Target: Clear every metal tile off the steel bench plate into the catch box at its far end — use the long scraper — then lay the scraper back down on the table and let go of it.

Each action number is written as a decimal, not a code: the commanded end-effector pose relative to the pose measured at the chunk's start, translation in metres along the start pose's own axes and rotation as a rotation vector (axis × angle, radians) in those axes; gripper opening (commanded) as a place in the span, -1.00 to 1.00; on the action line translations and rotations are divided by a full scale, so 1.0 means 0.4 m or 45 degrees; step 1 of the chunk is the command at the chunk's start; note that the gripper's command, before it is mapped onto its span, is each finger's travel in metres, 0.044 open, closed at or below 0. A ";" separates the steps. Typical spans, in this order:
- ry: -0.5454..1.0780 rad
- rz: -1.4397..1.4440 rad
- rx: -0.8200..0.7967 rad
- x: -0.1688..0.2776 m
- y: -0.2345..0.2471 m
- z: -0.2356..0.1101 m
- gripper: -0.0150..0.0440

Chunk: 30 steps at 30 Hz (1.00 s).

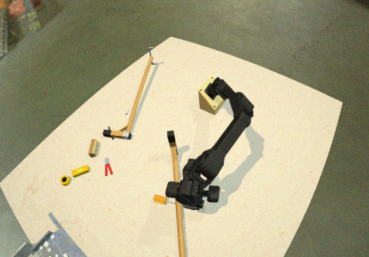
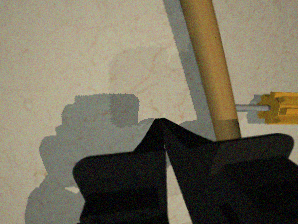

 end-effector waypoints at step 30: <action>-0.001 0.019 0.009 -0.004 -0.055 0.032 -0.49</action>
Point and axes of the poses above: the point midway between the two fingers, 35 mm back from their tips, its own z axis out along the fingers, its own y axis across the jaws, x = y × z, the point moved 9 cm from there along -z, back along the fingers, and after that the axes turned 10 degrees about -z, right-handed, at the moved point
